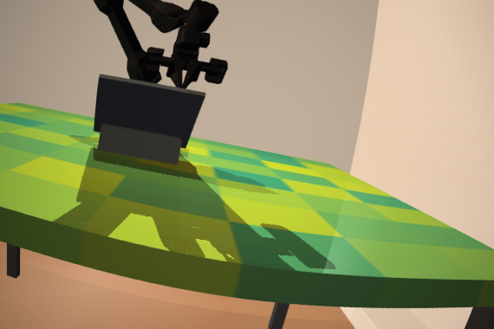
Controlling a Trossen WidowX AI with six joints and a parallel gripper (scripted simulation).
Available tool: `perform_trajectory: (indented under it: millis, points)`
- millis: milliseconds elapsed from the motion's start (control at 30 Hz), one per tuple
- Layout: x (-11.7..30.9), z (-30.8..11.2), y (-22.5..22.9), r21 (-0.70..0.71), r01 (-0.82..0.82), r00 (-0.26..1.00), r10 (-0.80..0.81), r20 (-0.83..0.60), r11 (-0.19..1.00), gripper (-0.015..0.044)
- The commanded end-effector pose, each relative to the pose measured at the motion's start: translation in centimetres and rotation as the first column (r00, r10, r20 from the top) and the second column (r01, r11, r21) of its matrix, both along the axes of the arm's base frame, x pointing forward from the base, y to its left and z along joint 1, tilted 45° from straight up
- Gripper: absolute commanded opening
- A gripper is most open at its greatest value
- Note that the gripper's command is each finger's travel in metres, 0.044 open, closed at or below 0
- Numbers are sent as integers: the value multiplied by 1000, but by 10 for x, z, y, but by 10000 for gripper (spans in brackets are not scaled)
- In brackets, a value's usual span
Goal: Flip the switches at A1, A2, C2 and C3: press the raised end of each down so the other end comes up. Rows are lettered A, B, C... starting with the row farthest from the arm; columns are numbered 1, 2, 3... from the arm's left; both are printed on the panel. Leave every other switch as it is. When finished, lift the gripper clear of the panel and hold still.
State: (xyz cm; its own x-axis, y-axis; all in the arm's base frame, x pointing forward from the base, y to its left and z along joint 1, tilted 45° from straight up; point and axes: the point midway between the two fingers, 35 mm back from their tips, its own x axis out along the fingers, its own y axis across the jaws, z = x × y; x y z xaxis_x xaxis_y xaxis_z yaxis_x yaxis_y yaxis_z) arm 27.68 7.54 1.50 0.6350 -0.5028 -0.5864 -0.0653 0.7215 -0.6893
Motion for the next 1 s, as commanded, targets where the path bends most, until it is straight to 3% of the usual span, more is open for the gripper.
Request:
perform_trajectory:
  millis: [0,967]
  points:
    - [3,-5,-4,-5,-2,1000,2,-8,1000,0]
    - [6,-8,-7,-5,-2,1000,2,-8,1000,0]
